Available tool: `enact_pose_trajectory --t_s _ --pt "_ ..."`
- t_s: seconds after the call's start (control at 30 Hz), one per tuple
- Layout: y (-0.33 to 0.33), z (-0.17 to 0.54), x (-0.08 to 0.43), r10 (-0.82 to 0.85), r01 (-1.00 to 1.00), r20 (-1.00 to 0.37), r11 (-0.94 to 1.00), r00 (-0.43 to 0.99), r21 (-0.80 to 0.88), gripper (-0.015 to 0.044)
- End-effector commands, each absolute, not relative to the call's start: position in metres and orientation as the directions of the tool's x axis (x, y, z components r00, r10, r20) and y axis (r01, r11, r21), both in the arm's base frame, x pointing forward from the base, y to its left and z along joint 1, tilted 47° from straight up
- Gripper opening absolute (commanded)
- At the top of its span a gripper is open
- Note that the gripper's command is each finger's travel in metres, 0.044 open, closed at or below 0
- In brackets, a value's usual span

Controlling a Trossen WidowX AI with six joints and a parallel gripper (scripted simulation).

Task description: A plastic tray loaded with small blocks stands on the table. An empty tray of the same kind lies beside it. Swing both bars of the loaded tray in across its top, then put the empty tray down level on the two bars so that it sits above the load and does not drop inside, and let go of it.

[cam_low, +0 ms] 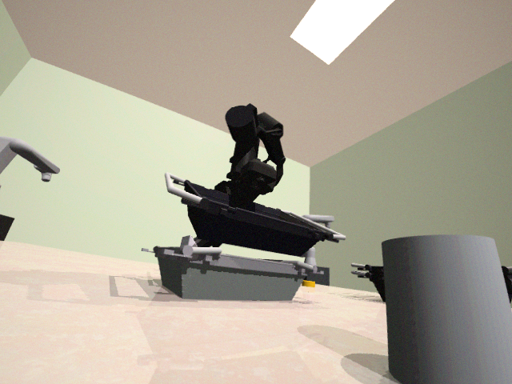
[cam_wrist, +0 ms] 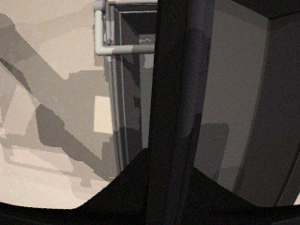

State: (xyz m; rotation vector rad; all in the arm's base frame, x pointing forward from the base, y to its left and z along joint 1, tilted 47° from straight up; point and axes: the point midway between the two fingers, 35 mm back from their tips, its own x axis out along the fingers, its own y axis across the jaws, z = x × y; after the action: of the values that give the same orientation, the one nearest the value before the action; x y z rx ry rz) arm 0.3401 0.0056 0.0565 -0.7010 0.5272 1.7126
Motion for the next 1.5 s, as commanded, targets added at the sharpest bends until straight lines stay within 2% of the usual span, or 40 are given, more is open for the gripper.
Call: enact_pose_trajectory --t_s 0.0,1.47 --pt "0.008 0.055 0.34 0.705 -0.966 -0.694 -0.253 -0.149 -0.049 0.0" --pt "0.016 0.032 0.323 0.703 -0.954 -0.693 -0.289 -0.157 -0.077 0.0"
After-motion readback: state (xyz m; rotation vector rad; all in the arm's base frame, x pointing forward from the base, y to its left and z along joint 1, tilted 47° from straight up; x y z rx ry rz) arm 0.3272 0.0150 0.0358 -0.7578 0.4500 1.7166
